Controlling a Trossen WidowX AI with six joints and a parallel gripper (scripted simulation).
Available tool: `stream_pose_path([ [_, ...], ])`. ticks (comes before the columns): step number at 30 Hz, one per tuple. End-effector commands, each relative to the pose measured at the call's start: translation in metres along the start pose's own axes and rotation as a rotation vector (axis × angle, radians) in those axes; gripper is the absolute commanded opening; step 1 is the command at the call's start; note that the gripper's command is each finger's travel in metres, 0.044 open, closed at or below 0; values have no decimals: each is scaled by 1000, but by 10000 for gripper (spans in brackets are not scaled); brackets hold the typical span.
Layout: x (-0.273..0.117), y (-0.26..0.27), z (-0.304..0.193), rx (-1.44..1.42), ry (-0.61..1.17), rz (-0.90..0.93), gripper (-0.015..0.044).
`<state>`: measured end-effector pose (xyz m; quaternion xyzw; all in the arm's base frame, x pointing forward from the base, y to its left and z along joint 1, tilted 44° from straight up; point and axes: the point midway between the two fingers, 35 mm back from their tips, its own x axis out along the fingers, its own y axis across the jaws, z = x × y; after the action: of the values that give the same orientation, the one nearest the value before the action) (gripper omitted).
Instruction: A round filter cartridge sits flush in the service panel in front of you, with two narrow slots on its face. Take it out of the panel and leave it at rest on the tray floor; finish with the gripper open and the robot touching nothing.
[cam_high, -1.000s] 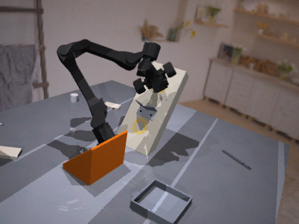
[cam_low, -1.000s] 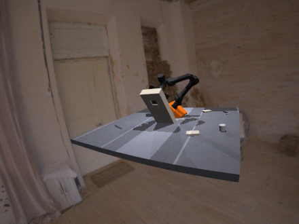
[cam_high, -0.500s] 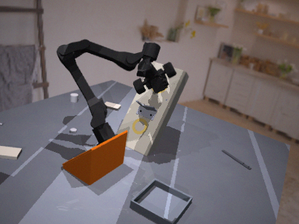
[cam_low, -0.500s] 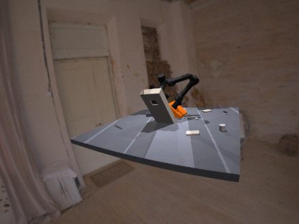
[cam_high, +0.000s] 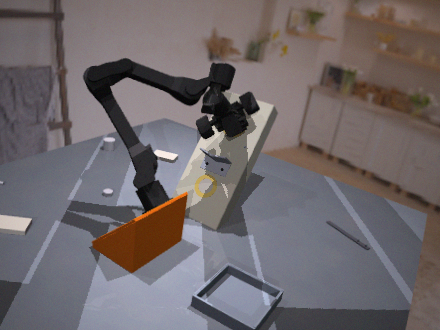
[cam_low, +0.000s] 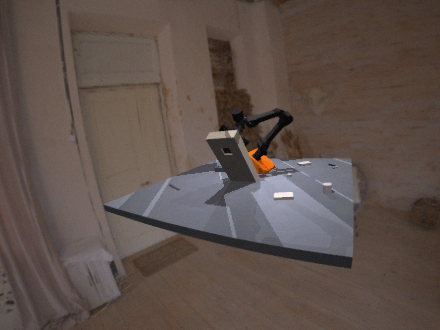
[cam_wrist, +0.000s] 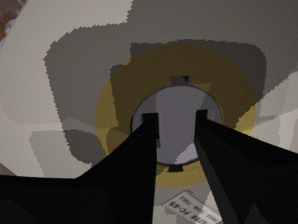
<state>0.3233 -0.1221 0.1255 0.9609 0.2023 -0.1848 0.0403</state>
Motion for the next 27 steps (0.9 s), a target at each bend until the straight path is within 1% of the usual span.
stream_pose_path([
  [1, 19, -2, 2, -13, -26, -15, 98],
  [27, 26, -3, 2, -13, -26, -15, 98],
])
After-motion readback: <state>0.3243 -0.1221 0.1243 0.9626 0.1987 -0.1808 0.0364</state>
